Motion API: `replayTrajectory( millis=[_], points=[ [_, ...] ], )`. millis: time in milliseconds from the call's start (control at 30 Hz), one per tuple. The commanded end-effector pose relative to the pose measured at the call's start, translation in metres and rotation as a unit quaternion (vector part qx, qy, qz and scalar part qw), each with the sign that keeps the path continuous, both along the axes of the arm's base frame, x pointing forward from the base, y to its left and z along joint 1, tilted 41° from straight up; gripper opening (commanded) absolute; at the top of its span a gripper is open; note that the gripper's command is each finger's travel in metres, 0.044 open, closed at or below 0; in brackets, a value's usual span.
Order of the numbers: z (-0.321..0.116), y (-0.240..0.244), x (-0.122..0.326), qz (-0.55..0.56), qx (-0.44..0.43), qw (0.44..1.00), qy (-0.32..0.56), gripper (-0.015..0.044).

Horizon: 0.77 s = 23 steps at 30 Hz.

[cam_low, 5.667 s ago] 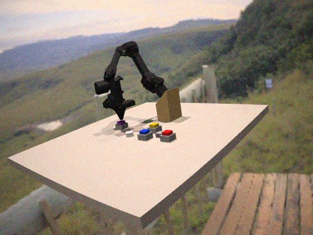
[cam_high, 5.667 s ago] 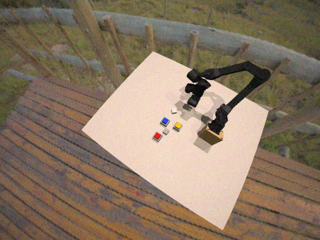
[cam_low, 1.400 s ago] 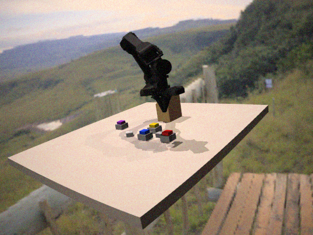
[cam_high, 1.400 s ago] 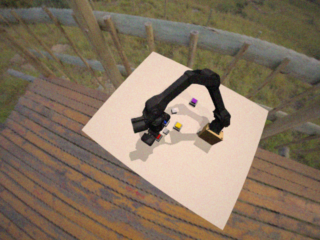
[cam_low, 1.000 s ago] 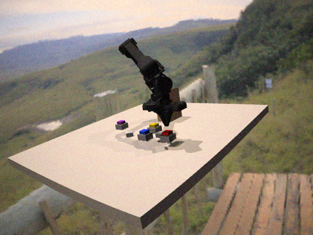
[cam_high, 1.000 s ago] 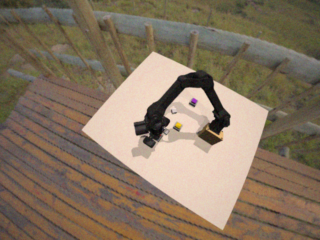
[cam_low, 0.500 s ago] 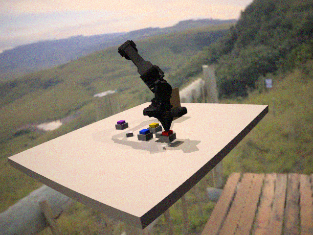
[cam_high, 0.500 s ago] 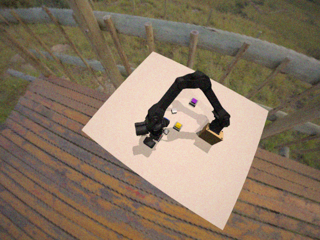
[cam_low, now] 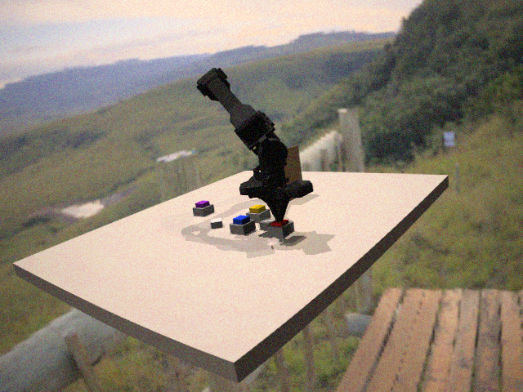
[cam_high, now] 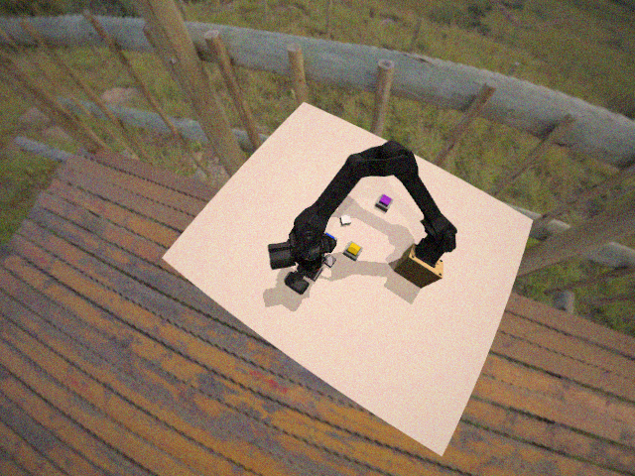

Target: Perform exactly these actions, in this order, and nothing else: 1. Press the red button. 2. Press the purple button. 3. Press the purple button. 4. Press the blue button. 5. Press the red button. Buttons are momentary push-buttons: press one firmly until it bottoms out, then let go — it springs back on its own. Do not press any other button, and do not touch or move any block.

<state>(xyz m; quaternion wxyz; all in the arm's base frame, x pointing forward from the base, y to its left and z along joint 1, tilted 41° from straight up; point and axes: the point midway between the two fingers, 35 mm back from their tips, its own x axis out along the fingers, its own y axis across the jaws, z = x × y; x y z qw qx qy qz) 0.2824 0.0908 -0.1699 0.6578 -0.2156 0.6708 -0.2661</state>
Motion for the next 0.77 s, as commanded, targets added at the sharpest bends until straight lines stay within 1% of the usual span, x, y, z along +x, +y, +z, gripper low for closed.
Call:
replayTrajectory(
  millis=[0,167,267,400,467,600,700,733],
  points=[
    [0.0,-0.001,-0.001,0.003,-0.003,1.0,0.002,0.002],
    [0.0,-0.001,-0.001,0.003,-0.003,1.0,0.002,0.002],
    [0.022,0.018,0.001,0.002,-0.002,1.0,0.002,0.002],
    [0.025,0.021,0.001,0.003,-0.002,1.0,0.003,0.002],
    [0.031,0.029,-0.003,0.003,-0.001,1.0,0.003,0.0072],
    [0.064,0.069,-0.027,0.003,0.0,1.0,0.004,0.0177],
    [0.065,0.071,-0.028,0.003,0.0,1.0,0.004,0.0256],
    [0.065,0.071,-0.028,0.003,0.0,1.0,0.004,0.0256]
  ],
)
